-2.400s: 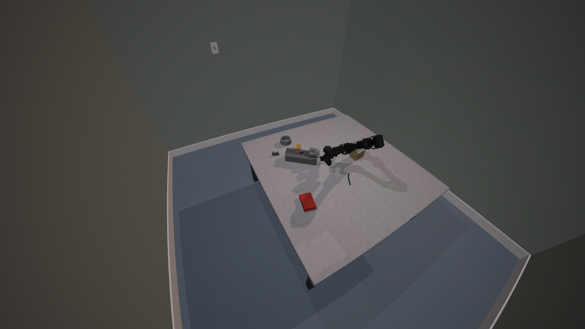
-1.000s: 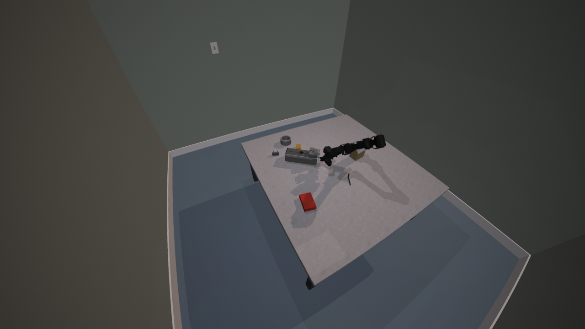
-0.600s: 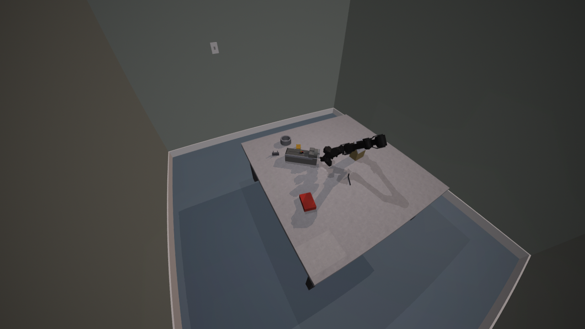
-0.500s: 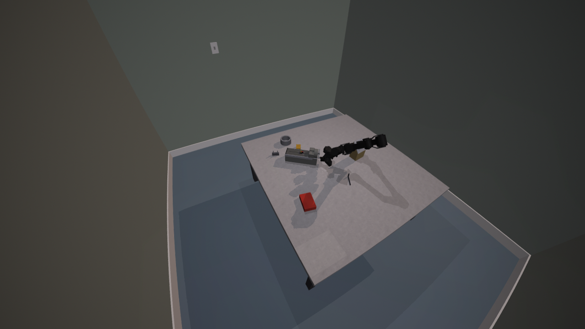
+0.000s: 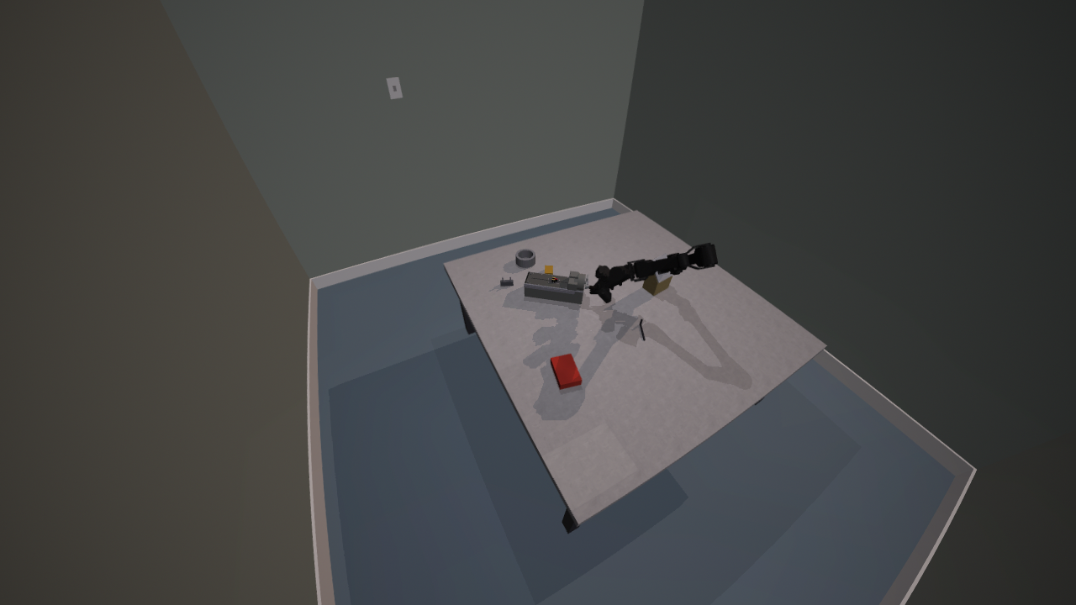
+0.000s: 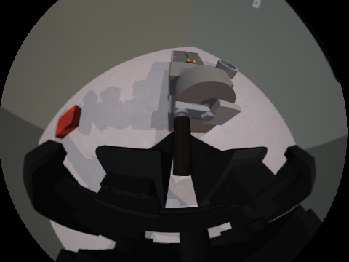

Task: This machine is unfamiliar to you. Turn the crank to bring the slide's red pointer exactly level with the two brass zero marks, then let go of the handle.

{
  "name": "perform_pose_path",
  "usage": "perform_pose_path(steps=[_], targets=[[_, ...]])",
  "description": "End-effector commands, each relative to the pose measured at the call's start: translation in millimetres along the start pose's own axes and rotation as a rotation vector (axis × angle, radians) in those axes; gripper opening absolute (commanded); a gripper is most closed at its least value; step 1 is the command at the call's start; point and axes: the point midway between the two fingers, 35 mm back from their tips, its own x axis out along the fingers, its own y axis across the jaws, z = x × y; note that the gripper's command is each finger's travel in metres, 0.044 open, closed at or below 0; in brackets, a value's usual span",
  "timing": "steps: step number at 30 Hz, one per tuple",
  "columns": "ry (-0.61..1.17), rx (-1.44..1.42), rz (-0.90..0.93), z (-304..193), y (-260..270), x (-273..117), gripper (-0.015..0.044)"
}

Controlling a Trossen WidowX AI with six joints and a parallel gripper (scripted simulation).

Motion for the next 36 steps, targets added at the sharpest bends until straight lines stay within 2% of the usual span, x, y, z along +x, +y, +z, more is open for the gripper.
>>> perform_pose_path(steps=[1, 36], targets=[[-0.005, 0.0, 0.004, 7, -1, -7, 0.0], [-0.007, -0.001, 0.003, 21, -32, -21, 0.0]])
